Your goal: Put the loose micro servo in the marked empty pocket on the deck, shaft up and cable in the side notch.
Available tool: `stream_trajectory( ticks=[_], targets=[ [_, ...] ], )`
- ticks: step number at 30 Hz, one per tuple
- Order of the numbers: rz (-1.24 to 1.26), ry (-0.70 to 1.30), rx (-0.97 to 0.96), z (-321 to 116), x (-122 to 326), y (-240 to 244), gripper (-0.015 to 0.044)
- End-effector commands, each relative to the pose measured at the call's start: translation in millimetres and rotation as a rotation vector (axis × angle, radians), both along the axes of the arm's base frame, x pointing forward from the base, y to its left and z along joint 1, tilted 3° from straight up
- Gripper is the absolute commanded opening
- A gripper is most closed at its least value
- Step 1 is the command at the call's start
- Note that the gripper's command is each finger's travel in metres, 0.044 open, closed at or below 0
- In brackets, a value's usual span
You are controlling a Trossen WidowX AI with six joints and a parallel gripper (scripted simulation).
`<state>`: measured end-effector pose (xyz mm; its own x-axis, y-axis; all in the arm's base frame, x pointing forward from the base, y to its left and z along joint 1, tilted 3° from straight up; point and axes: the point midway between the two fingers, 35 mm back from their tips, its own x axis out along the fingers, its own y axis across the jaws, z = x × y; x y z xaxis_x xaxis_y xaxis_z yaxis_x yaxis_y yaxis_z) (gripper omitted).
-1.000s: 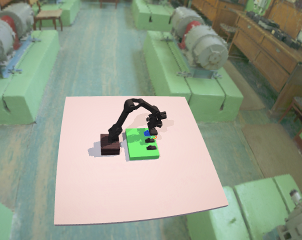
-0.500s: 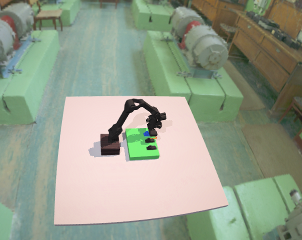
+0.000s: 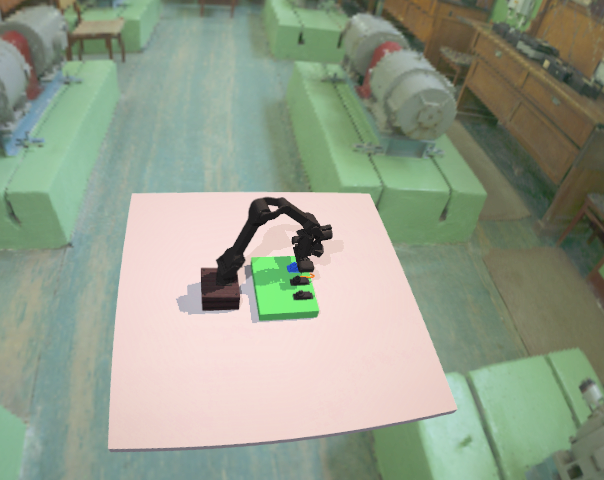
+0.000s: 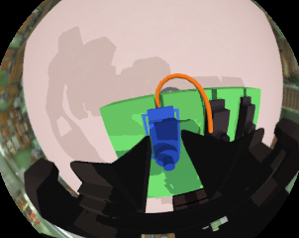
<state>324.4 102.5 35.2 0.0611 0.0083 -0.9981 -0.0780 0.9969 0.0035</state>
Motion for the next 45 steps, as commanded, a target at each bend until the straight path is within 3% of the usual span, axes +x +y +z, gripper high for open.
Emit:
stream_trajectory(
  ticks=[1, 8, 12, 18, 22, 29, 35, 45],
  targets=[
    [0.001, -0.023, 0.008, 28.0, -2.3, -0.4, 0.0188],
    [0.001, -0.023, 0.008, 28.6, -4.8, -1.5, 0.0188],
    [0.0, -0.018, 0.006, 38.1, -22.0, -0.6, 0.0293],
    [0.001, -0.015, 0.007, 72.3, -83.8, -4.0, 0.044],
    [0.001, -0.014, 0.008, 82.5, -112.0, -8.5, 0.044],
    [0.002, -0.014, 0.008, 88.1, -111.7, -8.4, 0.044],
    [0.007, -0.017, 0.013, 130.3, -113.5, -9.4, 0.044],
    [0.007, -0.017, 0.013, 132.1, -113.7, -9.5, 0.044]
  ],
)
